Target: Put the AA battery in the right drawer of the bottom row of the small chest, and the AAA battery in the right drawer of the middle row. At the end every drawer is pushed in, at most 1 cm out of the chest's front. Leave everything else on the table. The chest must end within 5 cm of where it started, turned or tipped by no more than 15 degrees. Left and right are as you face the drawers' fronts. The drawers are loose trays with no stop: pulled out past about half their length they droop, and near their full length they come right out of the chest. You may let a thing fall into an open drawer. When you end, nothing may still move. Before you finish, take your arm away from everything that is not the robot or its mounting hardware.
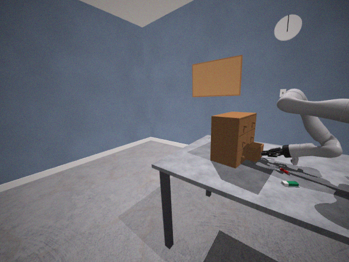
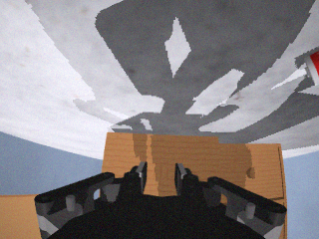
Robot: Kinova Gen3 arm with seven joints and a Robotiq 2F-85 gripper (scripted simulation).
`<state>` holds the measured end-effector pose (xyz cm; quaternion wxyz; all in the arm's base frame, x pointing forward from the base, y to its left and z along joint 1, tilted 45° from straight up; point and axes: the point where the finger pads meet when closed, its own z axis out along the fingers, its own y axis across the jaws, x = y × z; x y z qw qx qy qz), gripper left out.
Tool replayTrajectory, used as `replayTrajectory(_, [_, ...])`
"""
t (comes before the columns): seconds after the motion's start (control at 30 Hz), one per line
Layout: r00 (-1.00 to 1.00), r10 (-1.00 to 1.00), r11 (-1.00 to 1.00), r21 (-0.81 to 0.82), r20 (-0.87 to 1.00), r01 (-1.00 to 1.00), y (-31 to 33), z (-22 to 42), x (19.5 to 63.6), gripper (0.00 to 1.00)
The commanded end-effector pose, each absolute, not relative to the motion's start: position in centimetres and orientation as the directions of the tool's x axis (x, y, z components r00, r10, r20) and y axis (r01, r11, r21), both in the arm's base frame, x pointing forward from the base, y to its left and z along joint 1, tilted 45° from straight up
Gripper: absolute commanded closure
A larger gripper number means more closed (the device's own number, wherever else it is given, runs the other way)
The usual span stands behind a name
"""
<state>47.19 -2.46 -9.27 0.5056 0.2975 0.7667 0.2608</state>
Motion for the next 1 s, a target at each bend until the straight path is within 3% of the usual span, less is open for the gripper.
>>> replayTrajectory(0.0, [-0.310,0.720,0.687,0.700,-0.621,0.193,-2.5,-9.2,47.1,0.67])
replayTrajectory(0.43, [-0.310,0.720,0.687,0.700,-0.621,0.193,-1.8,-8.7,42.7,0.67])
replayTrajectory(0.97, [-0.310,0.720,0.687,0.700,-0.621,0.193,-2.0,-8.4,42.1,0.67])
